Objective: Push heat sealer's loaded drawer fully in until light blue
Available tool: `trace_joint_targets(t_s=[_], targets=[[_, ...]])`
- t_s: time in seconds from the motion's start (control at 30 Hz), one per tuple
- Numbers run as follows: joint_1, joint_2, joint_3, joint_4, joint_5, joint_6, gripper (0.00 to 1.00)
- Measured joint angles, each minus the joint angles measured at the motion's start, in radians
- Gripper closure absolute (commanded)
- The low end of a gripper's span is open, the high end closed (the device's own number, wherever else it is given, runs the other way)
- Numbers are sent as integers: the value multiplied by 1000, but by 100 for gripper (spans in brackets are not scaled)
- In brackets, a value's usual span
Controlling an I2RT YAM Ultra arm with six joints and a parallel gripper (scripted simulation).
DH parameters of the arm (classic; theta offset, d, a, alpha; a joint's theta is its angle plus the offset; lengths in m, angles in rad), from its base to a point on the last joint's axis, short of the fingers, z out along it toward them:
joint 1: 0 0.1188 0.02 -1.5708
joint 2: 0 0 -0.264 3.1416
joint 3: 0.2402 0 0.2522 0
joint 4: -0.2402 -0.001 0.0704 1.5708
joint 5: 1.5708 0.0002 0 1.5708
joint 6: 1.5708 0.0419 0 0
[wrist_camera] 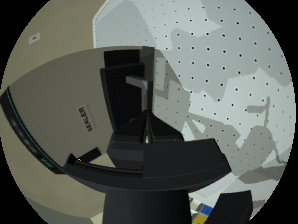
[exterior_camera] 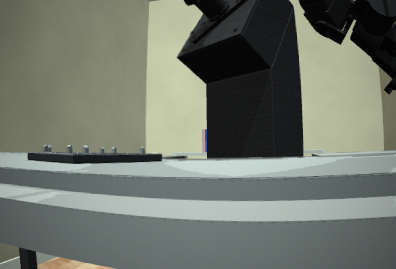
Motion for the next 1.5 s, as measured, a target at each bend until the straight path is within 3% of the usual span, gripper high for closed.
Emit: trace_joint_targets(t_s=[0.63, 1.5], targets=[[-20, 0, -13, 27, -56, -14, 100], [-23, 0, -14, 29, -63, -16, 100]])
